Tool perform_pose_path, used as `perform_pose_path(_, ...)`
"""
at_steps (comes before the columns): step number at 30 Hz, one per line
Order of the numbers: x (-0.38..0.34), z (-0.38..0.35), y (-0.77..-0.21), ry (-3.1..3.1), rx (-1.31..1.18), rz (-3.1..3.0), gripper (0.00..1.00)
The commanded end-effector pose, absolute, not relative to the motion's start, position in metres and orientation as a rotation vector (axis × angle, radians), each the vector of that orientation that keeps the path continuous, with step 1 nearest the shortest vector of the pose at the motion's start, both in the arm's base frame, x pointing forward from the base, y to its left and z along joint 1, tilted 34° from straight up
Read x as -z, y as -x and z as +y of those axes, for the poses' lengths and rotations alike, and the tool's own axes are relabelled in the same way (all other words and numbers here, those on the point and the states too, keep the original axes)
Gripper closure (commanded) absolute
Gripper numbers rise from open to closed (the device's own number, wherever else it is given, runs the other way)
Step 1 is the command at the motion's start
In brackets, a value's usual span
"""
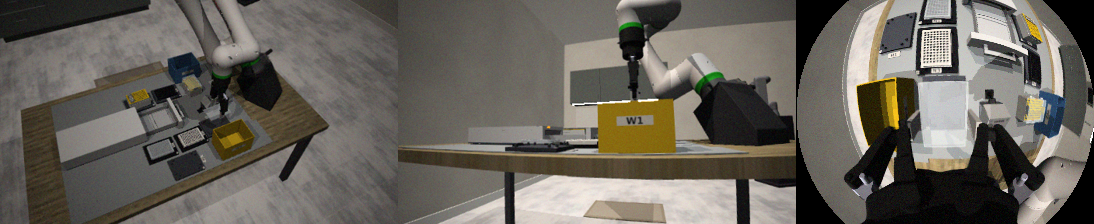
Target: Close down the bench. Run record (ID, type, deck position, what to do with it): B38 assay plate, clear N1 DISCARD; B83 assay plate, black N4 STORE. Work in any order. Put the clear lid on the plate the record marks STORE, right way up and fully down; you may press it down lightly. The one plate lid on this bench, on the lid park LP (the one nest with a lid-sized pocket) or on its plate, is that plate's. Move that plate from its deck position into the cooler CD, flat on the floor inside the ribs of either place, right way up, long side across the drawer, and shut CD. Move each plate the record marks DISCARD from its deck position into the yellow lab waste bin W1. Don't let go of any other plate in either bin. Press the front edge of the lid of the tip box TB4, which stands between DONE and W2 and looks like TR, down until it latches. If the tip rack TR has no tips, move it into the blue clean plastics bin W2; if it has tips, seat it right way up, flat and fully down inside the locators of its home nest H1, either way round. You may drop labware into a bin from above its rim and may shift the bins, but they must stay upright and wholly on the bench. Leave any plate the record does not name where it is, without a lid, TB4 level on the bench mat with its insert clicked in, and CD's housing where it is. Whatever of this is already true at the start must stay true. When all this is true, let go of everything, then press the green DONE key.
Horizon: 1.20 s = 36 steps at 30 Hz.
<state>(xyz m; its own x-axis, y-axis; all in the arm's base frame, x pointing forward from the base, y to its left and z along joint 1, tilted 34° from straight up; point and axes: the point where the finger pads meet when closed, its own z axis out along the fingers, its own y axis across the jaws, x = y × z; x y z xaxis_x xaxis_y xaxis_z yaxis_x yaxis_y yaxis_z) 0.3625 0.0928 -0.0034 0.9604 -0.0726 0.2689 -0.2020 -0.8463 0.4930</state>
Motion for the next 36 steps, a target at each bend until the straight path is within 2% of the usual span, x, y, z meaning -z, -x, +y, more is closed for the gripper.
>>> perform_pose_path(1, 0.001, 0.094, -0.362, -2.572, -0.326, -0.194, 1.0)
perform_pose_path(20, -0.009, 0.101, -0.36, -2.572, -0.326, -0.194, 1.0)
perform_pose_path(36, -0.03, 0.071, -0.367, -2.57, -0.349, -0.274, 1.0)
